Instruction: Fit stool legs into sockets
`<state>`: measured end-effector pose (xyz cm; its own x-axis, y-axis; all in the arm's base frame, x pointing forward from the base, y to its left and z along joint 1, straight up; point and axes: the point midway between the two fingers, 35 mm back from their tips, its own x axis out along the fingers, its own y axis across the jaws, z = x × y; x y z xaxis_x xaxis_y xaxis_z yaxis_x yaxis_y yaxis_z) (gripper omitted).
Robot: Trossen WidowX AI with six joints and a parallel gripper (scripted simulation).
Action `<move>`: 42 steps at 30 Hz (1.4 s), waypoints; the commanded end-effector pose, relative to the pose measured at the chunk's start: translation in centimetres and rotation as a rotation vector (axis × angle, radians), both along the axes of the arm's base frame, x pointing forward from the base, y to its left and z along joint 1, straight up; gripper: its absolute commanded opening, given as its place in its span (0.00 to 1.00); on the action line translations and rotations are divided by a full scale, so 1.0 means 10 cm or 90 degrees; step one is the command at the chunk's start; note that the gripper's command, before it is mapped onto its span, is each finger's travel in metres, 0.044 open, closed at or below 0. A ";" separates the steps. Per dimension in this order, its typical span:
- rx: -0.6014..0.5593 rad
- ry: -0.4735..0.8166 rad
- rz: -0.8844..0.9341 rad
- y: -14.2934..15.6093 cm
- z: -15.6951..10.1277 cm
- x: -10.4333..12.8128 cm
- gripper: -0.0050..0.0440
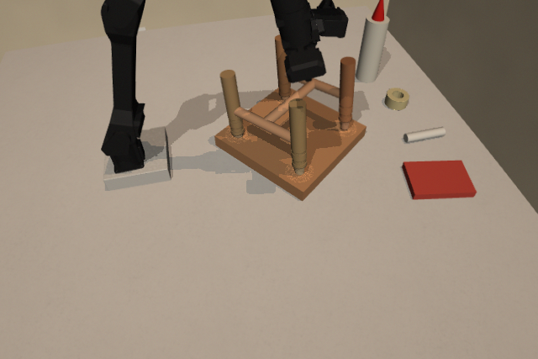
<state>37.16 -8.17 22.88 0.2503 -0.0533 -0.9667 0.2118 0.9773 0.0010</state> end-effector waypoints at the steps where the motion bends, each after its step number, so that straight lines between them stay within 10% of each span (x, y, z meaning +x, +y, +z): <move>1: 0.000 0.003 -0.072 -0.38 0.05 -0.20 0.10; 42: 0.001 0.003 -0.082 -0.43 -0.42 -0.23 0.10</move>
